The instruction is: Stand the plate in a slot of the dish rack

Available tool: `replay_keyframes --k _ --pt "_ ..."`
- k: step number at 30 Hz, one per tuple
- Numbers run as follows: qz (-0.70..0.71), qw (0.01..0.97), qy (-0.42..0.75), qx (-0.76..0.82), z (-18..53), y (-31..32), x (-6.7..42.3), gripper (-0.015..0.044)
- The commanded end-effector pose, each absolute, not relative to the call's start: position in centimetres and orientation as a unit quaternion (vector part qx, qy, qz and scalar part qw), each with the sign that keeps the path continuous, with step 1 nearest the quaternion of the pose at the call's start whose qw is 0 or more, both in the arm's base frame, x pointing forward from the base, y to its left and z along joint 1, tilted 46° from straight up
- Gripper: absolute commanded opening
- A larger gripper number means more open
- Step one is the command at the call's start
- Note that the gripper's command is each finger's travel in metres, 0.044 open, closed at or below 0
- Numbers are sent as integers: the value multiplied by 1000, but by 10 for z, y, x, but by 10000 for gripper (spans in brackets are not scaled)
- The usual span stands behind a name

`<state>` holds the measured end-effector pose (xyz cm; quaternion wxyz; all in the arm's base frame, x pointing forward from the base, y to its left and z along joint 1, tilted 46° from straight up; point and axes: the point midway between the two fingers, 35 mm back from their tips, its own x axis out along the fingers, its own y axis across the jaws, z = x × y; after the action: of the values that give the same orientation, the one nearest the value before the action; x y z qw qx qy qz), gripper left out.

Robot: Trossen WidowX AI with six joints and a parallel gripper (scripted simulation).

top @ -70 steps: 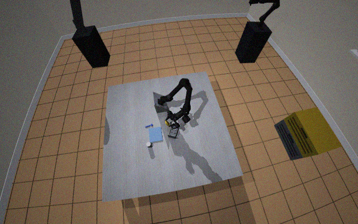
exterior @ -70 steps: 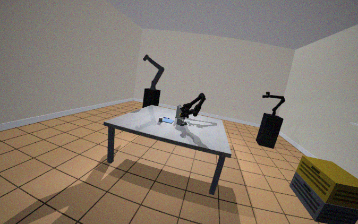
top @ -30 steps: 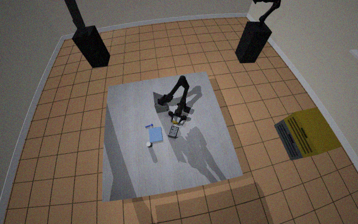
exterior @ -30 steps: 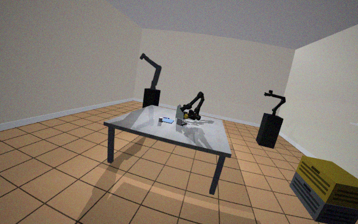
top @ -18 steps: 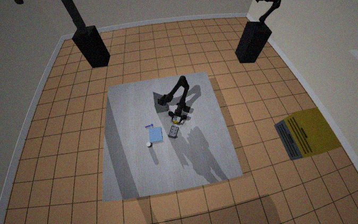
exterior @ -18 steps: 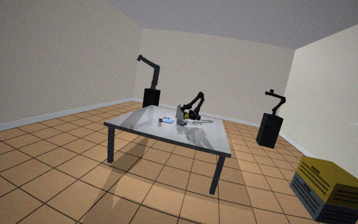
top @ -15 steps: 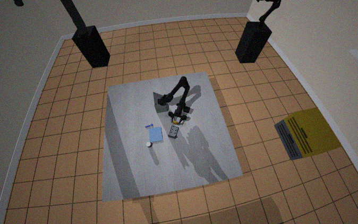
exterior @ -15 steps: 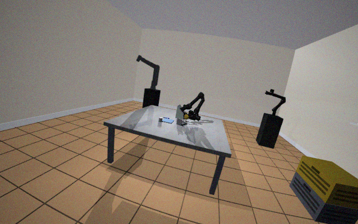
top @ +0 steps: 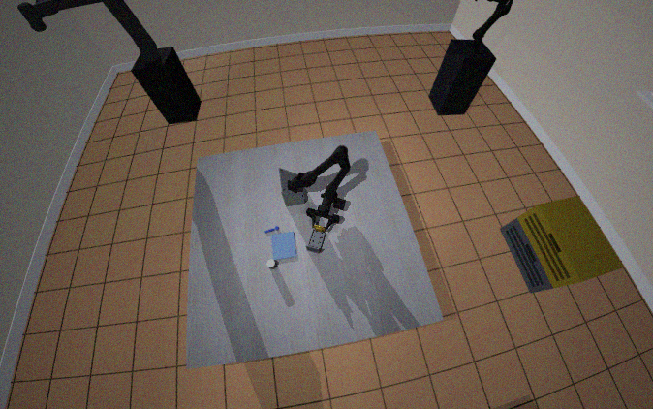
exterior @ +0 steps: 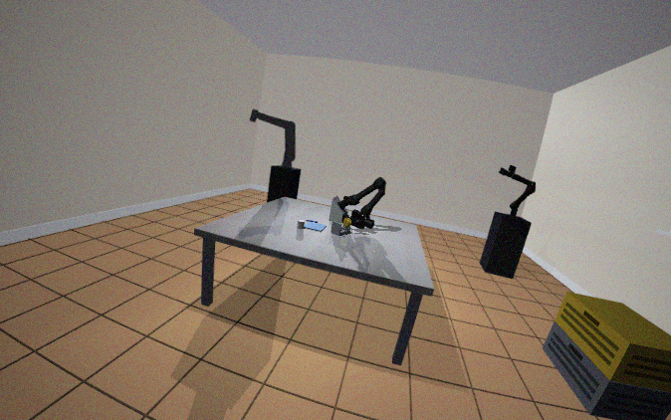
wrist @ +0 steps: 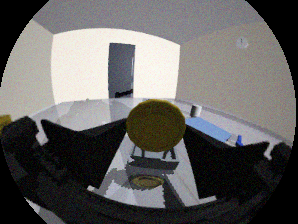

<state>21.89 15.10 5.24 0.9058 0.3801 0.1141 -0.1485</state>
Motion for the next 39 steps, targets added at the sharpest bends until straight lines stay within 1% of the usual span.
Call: replay_keyframes --k 1,13,19,33,39 --pt "-151 907 116 375 49 149 223 0" --pt "-149 905 111 383 43 145 238 0" --pt "-148 903 110 387 30 158 236 0" --pt "-149 906 115 380 30 153 235 0" --pt "-149 905 114 383 31 154 236 157"
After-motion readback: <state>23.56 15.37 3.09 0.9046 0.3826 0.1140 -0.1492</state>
